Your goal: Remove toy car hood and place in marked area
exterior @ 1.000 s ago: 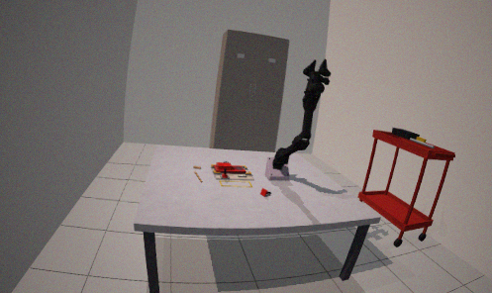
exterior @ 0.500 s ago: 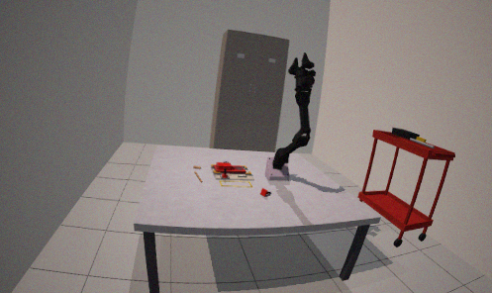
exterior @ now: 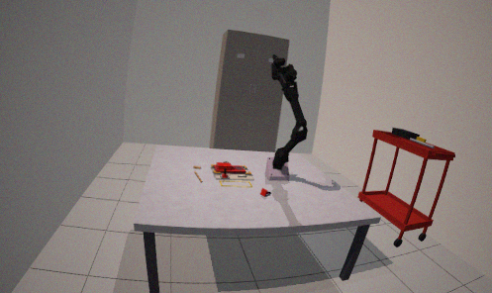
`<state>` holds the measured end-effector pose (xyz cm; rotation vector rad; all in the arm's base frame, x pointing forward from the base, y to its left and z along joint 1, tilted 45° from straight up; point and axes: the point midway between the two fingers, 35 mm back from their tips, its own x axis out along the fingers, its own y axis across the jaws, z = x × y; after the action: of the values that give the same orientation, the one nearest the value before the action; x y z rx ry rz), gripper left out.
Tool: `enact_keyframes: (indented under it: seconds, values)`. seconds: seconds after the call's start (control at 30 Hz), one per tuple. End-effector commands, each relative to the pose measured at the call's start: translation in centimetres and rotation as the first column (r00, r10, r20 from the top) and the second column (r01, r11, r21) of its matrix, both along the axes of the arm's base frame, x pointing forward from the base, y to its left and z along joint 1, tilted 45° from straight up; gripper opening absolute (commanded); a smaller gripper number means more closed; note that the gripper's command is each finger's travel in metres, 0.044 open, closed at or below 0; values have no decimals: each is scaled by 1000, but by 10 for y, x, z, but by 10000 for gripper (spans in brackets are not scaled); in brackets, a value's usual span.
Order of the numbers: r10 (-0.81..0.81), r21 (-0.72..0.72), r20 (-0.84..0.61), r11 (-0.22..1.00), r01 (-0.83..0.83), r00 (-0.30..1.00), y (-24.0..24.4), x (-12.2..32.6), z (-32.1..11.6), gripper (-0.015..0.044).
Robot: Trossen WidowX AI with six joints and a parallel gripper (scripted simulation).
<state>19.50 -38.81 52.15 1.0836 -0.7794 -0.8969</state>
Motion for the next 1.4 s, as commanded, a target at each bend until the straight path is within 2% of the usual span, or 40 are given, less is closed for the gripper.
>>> enact_keyframes:
  seconds: [0.0, 0.27, 0.43, 0.63, 0.87, 1.07, 1.2, 1.37]
  values:
    - [106, 70, -180, 993, -95, 978, -8, 41, -50, 440]
    - [362, 218, -486, 932, -291, 796, 4, 119, -150, 440]
    - [536, 340, -631, 841, -420, 561, 26, 158, -221, 440]
    - [688, 498, -696, 668, -552, 205, 69, 192, -304, 440]
    - [734, 676, -633, 370, -637, -245, 138, 210, -394, 440]
    - [641, 792, -485, 32, -610, -595, 211, 204, -463, 440]
    - [522, 819, -373, -202, -536, -767, 261, 190, -499, 440]
    - [345, 785, -246, -477, -395, -906, 322, 163, -533, 440]
